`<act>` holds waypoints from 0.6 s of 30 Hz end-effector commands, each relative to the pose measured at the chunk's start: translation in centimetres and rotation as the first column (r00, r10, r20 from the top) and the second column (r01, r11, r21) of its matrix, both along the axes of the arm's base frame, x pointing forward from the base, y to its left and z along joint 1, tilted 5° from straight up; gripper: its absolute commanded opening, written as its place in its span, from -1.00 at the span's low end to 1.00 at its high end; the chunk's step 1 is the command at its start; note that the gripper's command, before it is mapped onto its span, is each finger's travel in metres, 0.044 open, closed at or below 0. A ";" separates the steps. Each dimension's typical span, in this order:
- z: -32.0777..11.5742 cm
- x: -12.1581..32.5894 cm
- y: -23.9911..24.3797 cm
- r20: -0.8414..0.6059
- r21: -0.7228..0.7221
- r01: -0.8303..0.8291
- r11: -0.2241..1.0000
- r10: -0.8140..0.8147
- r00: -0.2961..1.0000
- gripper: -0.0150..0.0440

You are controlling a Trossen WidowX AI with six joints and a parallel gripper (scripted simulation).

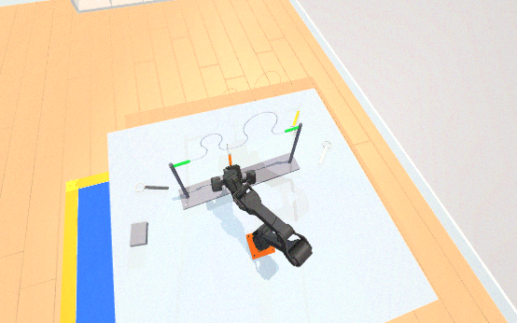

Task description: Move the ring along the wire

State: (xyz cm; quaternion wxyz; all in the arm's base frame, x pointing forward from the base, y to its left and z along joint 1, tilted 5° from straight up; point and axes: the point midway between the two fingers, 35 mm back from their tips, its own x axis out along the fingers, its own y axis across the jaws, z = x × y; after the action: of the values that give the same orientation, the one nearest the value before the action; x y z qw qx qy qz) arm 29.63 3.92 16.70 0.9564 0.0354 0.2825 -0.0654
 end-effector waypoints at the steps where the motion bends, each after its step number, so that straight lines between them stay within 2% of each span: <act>1: 0.5 0.2 1.3 0.010 0.072 0.005 0.997 -0.006 1.000 -1.00; 18: 2.4 0.4 6.6 0.019 0.425 0.016 0.905 -0.027 0.999 -1.00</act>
State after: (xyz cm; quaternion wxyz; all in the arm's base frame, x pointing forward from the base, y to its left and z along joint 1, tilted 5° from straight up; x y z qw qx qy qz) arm 29.90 9.25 18.17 0.9371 0.2042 0.2819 -0.0258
